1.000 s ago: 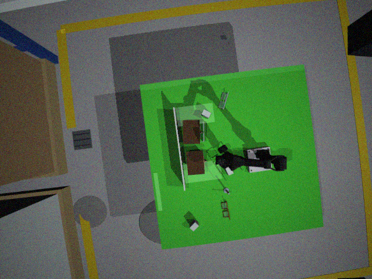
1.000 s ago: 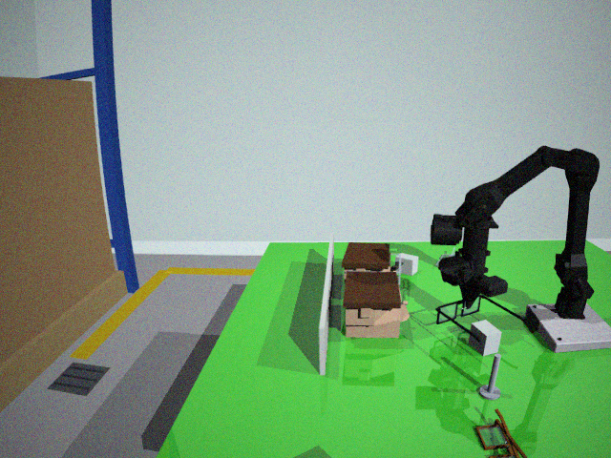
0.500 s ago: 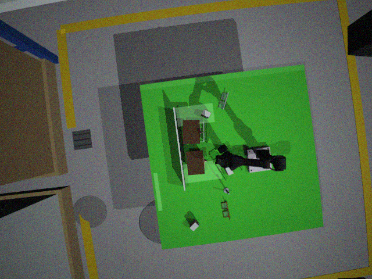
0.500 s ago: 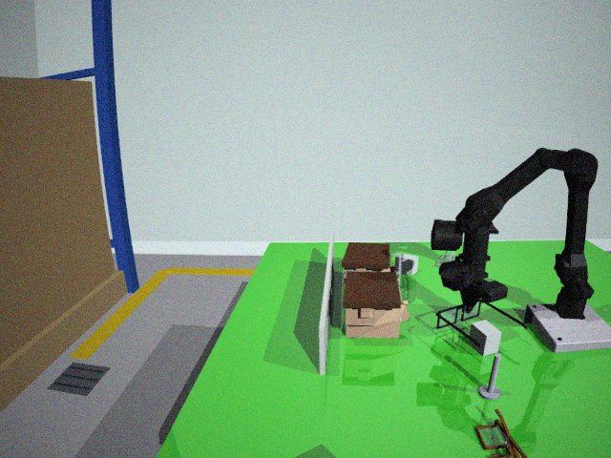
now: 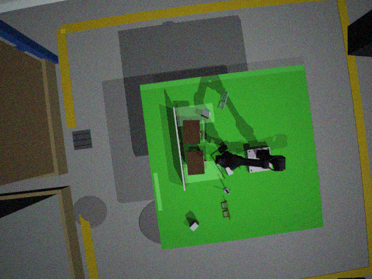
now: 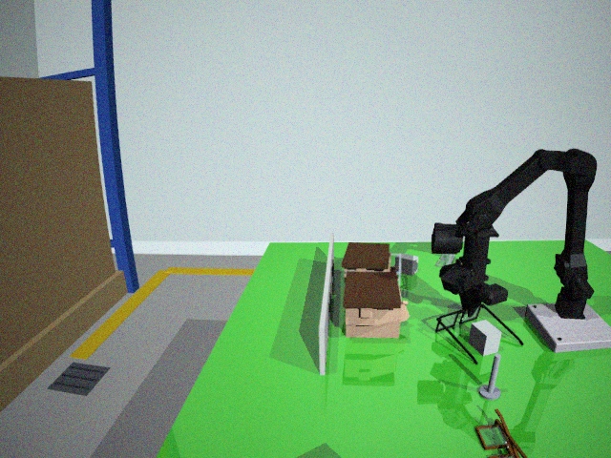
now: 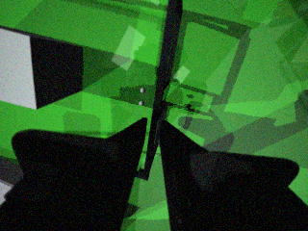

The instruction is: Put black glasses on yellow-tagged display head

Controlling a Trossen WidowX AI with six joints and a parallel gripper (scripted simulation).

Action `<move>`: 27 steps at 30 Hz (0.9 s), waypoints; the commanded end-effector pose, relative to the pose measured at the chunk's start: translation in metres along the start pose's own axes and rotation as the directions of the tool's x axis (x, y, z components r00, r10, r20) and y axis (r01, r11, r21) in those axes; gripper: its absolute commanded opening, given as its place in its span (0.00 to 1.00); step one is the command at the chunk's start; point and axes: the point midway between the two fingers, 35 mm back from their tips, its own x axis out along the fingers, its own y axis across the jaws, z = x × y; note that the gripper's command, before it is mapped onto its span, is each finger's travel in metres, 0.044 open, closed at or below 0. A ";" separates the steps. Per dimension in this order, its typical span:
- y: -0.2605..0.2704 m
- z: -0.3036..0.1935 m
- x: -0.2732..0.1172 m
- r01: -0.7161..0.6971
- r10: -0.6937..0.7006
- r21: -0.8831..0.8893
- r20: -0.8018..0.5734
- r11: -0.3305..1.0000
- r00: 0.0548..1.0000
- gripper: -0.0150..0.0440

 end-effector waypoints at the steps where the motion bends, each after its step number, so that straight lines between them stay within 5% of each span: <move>1: 0.000 0.000 0.000 0.001 -0.001 0.000 0.001 1.000 1.000 0.44; 27: 0.012 -0.001 -0.011 -0.004 0.004 0.005 -0.006 1.000 1.000 0.44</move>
